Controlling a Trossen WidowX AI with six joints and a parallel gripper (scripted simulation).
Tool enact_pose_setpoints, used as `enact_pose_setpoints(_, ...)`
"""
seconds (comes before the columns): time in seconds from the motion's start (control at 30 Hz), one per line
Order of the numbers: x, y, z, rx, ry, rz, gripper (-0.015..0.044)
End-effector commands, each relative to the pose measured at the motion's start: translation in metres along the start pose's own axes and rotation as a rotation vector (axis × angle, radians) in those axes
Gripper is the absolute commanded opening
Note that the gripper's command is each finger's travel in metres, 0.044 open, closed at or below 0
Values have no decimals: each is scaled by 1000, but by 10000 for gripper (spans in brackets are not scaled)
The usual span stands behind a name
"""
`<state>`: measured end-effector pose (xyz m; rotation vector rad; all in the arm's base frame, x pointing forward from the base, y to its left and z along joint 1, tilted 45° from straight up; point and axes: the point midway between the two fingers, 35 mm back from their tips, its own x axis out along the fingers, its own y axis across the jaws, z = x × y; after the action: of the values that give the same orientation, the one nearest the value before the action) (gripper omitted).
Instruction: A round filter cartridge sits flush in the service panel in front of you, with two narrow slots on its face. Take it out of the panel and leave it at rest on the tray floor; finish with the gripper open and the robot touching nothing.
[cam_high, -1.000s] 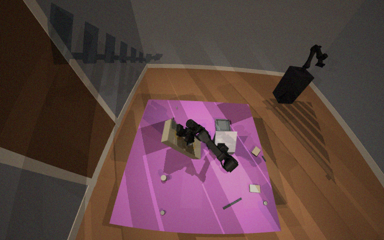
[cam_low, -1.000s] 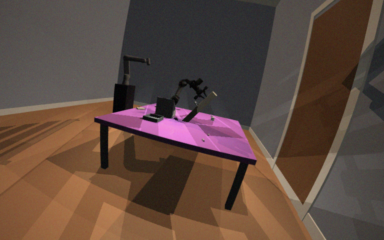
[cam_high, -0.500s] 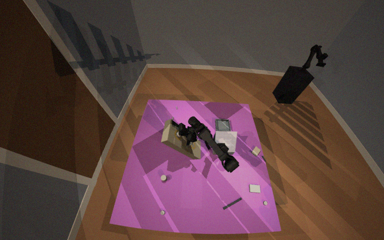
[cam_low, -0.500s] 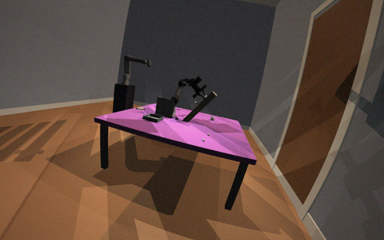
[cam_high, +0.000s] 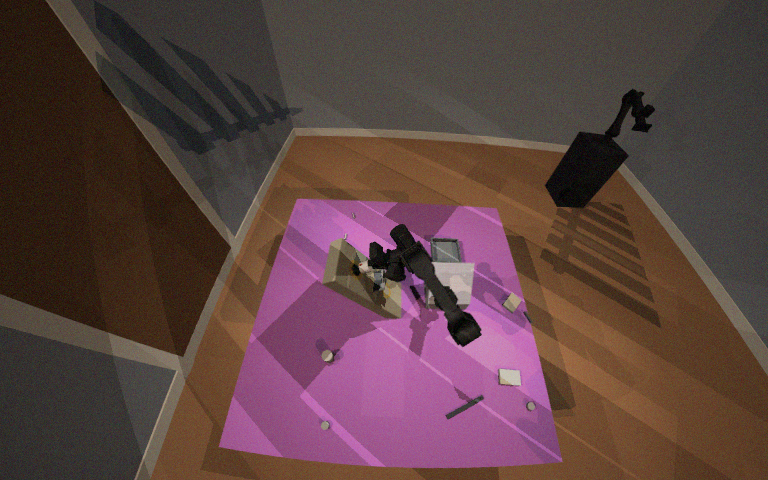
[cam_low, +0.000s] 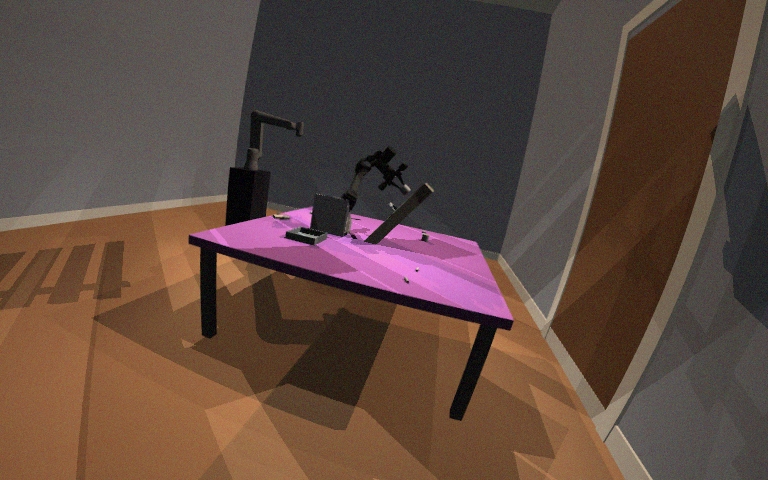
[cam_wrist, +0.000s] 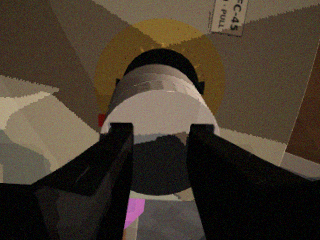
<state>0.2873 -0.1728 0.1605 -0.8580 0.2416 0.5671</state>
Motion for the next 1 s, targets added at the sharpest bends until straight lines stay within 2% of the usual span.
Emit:
enact_pose_setpoints(0.0,-3,-1,2,-12,-1,-8,0)
enact_pose_setpoints(0.83,7,74,8,-11,-1,-8,0)
enact_pose_setpoints(0.97,6,68,7,1,1,-2,105)
